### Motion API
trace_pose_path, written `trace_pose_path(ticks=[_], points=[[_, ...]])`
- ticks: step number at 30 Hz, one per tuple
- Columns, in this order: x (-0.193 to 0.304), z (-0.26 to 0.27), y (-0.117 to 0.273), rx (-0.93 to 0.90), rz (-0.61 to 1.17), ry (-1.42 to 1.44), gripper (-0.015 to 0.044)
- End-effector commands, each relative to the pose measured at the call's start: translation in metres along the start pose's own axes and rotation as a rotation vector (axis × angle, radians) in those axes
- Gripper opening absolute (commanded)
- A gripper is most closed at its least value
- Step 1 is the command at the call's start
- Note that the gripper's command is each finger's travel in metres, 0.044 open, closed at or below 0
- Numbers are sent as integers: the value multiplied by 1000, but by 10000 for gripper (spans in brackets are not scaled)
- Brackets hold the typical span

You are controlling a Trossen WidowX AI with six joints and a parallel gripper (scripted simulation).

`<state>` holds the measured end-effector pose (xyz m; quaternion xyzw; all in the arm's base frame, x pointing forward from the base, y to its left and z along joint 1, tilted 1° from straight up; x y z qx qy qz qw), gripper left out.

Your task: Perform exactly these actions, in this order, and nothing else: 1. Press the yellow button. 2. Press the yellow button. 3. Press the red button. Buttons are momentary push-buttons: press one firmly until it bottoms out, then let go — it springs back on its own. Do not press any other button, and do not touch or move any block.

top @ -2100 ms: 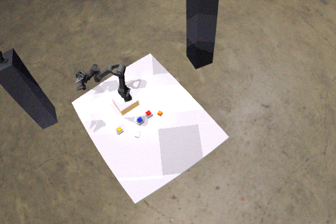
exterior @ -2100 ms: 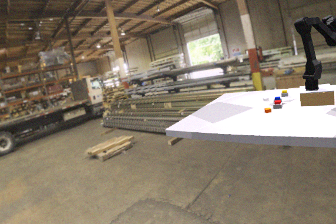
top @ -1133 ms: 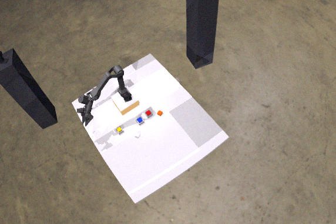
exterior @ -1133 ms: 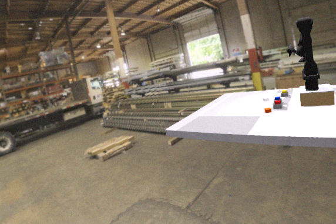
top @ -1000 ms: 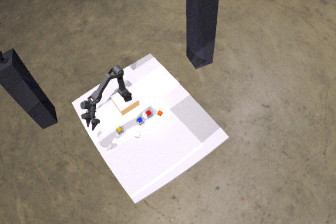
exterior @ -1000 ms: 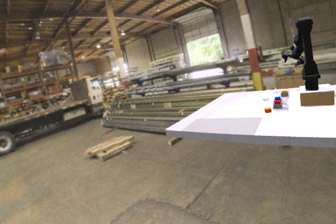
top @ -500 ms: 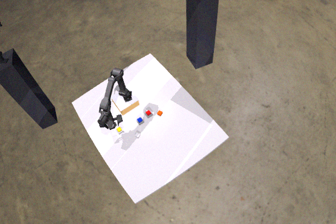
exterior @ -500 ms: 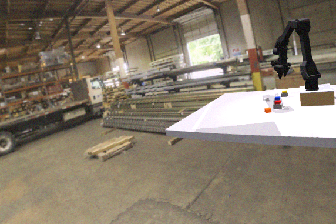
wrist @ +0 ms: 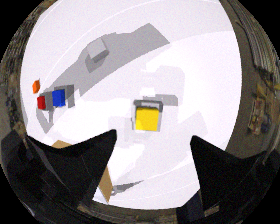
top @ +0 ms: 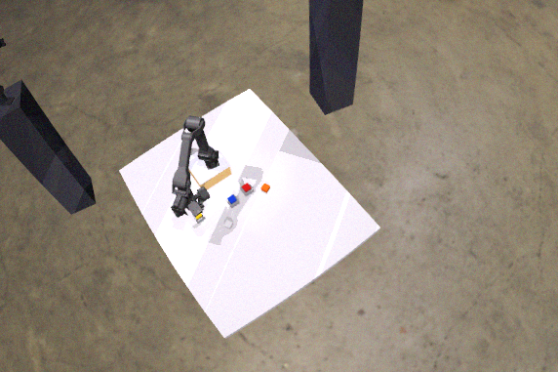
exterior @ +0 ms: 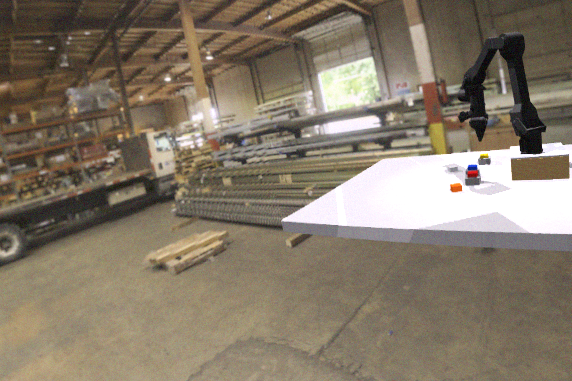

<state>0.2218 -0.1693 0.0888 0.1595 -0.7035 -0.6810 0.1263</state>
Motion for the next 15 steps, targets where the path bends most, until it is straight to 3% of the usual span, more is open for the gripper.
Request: trace_pose_path(ticks=[1,8,15], points=[[5,7,-34,-29,22,7,216],[5,7,-34,-29,22,7,33],[5,7,-34,-29,22,7,20]])
Point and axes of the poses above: the point midway between the two fingers, 35 mm back from their tips, its own y axis back along the fingers, its own z axis across the jaws, x = y × z, the point moved 3 cm from there along y, back along the fingers, and after that the axes turned 12 degrees about y, right-handed, at the moved point
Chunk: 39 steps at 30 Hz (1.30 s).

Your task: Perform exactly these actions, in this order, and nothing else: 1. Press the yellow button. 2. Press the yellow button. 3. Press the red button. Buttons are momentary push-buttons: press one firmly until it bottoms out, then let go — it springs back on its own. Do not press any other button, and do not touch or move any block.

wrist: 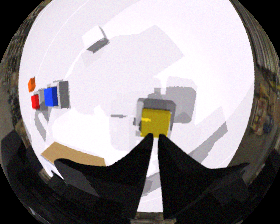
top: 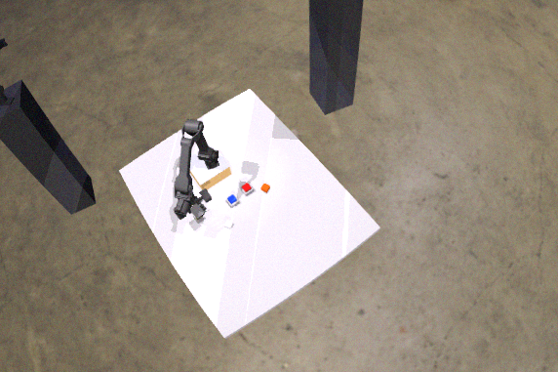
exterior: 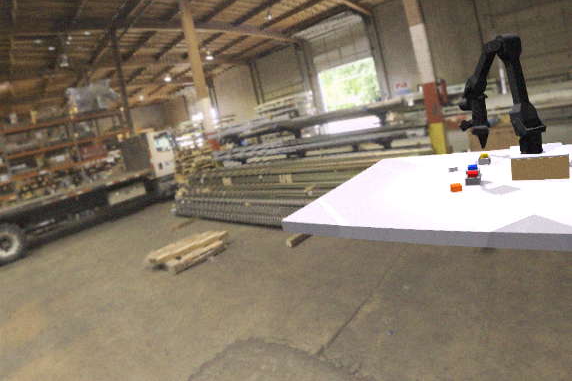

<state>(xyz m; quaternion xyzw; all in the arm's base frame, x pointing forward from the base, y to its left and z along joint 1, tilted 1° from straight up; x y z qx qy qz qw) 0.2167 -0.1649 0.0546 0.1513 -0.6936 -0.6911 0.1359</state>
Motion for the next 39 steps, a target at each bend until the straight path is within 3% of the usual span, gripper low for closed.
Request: trace_pose_path(ticks=[1,23,39], points=[[0,0,0,4,3,6,20],[1,0,-33,3,3,6,20],[1,0,-34,3,3,6,20]])
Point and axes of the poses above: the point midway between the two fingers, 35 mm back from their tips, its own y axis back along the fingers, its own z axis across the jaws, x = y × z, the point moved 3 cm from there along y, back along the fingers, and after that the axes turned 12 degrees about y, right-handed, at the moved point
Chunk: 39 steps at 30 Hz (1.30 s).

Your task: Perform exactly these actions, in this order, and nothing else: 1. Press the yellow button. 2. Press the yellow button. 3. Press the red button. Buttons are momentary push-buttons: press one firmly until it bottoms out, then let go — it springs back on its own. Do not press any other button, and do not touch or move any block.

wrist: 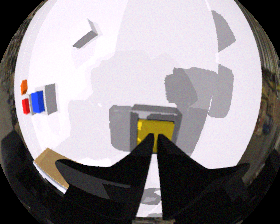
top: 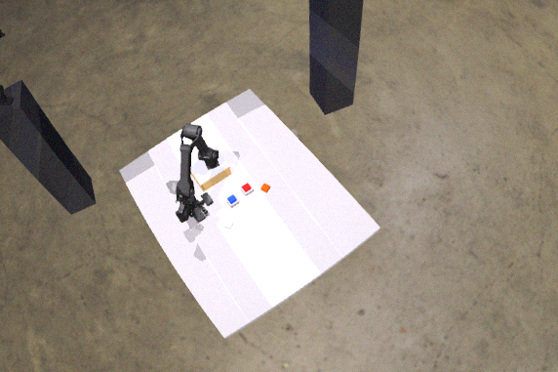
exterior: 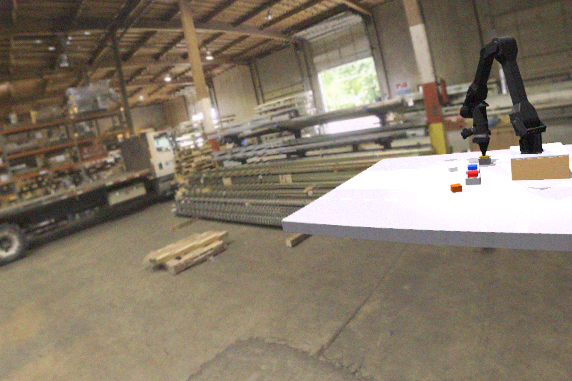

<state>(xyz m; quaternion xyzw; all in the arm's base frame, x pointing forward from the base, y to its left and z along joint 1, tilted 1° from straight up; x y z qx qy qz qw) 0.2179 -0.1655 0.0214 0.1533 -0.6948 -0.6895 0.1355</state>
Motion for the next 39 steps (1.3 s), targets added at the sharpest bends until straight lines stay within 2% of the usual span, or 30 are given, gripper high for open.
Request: trace_pose_path(ticks=[1,5,9,39], points=[[1,0,-1,-1,6,3,20],[0,0,3,0,0,0,20],[1,0,33,-1,6,3,20],[1,0,-1,-1,6,3,20]])
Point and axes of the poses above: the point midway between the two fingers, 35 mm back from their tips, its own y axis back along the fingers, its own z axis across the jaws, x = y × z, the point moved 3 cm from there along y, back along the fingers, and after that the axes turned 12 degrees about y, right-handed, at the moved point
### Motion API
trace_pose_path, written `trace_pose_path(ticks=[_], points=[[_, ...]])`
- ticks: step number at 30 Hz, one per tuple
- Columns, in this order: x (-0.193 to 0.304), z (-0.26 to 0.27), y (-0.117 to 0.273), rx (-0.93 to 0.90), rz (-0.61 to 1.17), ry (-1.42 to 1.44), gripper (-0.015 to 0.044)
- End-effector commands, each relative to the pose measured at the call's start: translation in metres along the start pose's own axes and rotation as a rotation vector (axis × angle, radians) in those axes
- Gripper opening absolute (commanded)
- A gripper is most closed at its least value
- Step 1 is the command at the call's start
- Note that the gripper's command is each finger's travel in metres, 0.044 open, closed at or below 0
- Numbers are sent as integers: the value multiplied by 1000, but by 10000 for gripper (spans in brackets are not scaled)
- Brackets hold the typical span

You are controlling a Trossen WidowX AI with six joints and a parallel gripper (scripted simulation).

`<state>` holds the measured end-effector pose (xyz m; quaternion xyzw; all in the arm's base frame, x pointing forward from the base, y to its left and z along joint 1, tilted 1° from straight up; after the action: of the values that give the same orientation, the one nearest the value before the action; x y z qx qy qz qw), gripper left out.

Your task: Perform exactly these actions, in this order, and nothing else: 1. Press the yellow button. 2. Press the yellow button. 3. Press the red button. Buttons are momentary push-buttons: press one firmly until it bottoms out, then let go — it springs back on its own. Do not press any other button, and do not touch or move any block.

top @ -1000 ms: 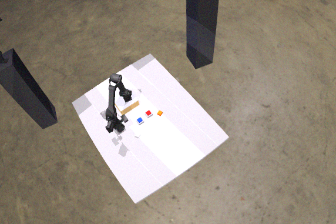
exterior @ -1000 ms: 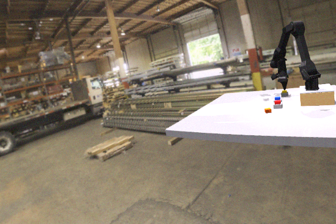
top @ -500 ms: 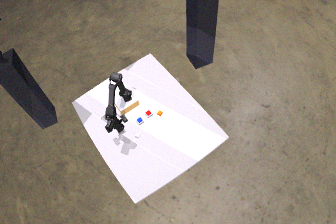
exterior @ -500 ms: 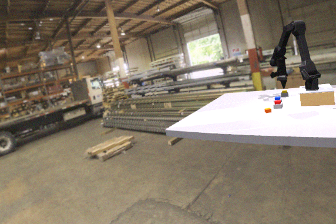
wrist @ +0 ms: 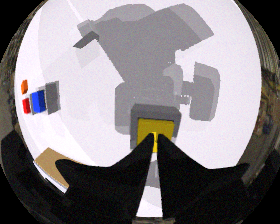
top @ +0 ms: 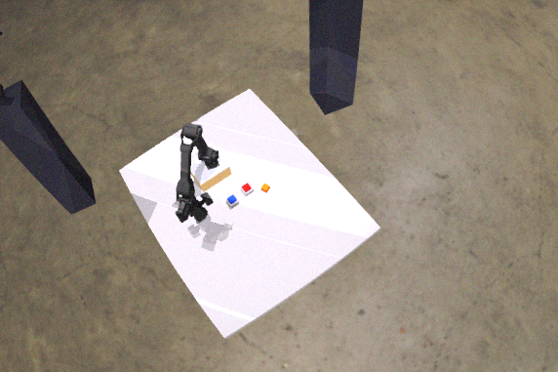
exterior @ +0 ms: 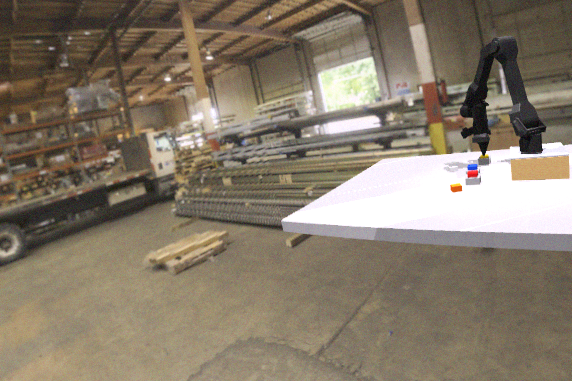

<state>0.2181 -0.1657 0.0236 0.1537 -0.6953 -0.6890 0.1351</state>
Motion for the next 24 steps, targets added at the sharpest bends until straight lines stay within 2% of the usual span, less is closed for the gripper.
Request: trace_pose_path(ticks=[1,16,20,24], points=[[1,1,-3,-3,7,3,20],[1,1,-3,-3,7,3,20],[1,0,28,-2,6,3,20],[1,0,31,-3,7,3,20]])
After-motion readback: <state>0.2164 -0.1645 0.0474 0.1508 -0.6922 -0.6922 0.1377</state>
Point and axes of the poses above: the point midway between the two fingers, 35 mm back from their tips, its own y axis back along the fingers, its own z axis across the jaws, x = y × z, the point moved 3 cm from there along y, back along the fingers, and after that the axes turned 12 degrees about y, right-handed, at the moved point
